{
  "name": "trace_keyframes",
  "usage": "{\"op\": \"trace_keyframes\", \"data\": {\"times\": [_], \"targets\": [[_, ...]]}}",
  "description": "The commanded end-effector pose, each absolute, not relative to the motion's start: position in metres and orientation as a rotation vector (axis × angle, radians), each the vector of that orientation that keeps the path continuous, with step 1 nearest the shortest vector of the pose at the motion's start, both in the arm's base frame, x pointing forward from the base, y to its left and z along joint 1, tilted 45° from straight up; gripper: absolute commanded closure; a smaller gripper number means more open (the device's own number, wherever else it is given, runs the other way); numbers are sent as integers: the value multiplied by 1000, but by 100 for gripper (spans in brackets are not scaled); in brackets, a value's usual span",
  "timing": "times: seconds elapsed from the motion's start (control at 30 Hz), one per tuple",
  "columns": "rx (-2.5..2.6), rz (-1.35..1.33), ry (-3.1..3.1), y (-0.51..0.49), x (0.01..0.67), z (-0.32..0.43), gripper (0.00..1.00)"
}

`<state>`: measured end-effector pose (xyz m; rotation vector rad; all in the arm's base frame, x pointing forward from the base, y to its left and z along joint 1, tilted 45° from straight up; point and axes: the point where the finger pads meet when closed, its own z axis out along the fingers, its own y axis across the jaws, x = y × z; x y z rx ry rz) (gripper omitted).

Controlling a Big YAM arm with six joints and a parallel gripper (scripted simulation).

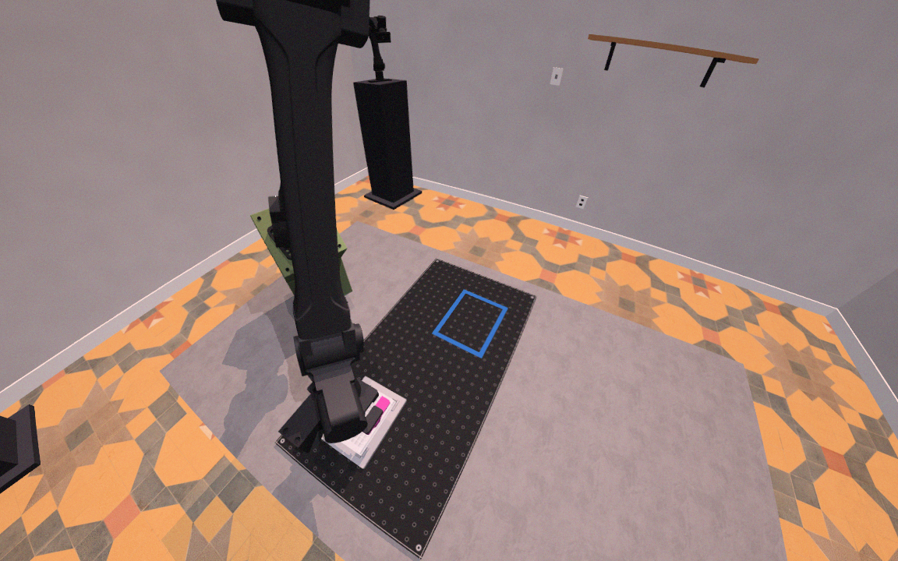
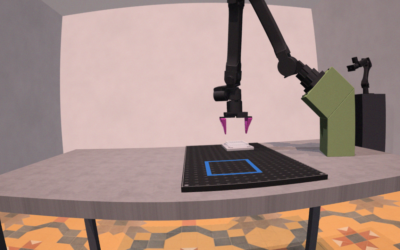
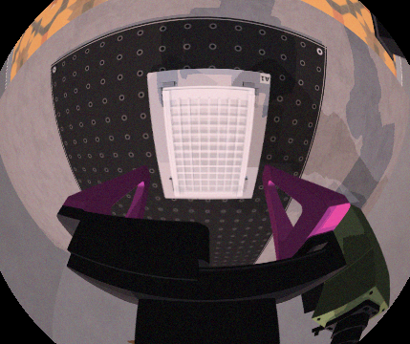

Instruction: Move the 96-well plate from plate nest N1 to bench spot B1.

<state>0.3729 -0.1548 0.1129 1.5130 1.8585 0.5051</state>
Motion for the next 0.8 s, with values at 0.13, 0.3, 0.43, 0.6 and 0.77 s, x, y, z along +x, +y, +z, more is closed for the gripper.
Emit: {"op": "trace_keyframes", "data": {"times": [0.13, 0.3, 0.43, 0.6, 0.77], "targets": [[1508, 513, 1856, -155, 390, 106, 0], [1507, 514, 1855, -156, 396, 101, 0], [1508, 511, 1865, -155, 395, 95, 0], [1508, 514, 1857, -157, 404, 92, 0], [1511, 513, 1860, -157, 408, 84, 0]]}}
